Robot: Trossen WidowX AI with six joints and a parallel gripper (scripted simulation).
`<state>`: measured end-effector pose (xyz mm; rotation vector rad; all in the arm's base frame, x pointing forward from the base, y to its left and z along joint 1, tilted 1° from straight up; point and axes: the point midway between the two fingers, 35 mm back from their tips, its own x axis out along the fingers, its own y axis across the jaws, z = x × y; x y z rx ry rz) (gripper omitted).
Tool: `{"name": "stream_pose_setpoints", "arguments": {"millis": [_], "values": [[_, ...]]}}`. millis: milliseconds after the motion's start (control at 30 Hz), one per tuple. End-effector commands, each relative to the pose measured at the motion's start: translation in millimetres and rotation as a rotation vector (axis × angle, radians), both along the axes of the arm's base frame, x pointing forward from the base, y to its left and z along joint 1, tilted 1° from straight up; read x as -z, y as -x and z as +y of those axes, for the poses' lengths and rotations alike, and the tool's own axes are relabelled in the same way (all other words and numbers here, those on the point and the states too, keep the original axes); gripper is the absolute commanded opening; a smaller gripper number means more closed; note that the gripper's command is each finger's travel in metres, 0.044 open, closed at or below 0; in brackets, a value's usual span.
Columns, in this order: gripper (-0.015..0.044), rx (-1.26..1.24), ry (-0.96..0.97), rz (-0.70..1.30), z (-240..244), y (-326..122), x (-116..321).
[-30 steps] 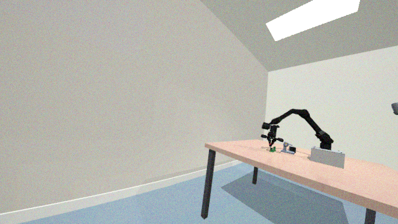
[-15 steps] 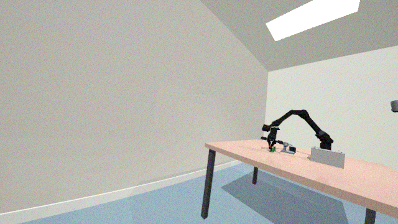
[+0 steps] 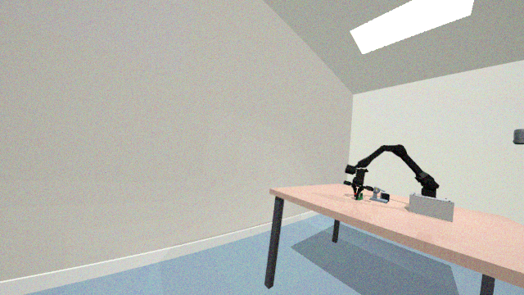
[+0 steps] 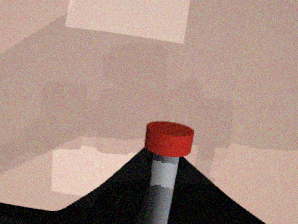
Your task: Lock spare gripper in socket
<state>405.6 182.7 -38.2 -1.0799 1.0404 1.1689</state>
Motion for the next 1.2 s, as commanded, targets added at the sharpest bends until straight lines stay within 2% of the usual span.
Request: {"name": "stream_pose_setpoints", "arguments": {"millis": [0,233,367,1167], "values": [[0.0026,0.000,0.000,0.000,0,0,0],[0.0200,0.000,0.000,0.000,0,0,0],[0.0200,0.000,0.000,0.000,0,0,0],[0.0200,0.000,-0.001,-0.002,-1,2,-72]]}}
